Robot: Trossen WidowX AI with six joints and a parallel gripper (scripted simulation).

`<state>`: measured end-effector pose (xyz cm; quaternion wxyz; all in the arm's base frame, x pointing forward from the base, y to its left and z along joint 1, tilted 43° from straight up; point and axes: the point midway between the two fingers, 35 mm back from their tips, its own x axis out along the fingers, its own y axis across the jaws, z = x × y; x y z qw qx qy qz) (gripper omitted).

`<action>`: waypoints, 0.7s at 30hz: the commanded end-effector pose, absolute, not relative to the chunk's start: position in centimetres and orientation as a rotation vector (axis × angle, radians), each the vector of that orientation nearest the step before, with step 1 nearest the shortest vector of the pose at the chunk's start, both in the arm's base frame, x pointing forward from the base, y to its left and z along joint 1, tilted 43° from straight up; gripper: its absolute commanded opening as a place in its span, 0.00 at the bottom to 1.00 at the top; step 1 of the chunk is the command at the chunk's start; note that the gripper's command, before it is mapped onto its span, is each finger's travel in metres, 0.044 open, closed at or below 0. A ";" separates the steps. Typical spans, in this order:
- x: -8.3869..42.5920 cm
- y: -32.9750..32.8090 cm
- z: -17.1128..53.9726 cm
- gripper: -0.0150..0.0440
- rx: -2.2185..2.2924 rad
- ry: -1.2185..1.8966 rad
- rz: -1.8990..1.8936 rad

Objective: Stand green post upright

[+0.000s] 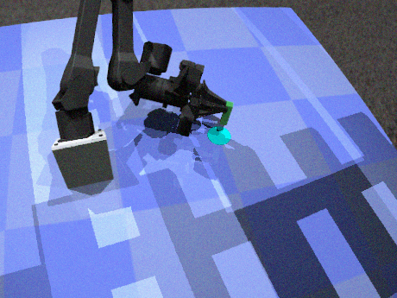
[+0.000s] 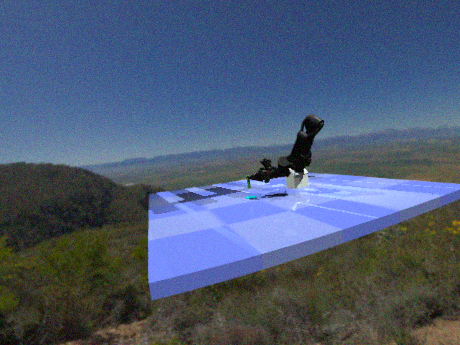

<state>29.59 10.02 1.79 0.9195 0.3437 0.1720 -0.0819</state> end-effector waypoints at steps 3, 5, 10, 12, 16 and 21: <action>29.2 11.0 0.7 0.29 0.712 0.348 -0.167; 29.0 11.2 0.4 0.29 0.712 0.347 -0.167; 28.6 11.7 -0.3 0.29 0.712 0.345 -0.166; 28.6 11.7 -0.4 0.29 0.712 0.345 -0.165; 28.5 12.5 -1.1 0.29 0.708 0.349 -0.166; 28.4 13.0 -1.7 0.29 0.704 0.352 -0.166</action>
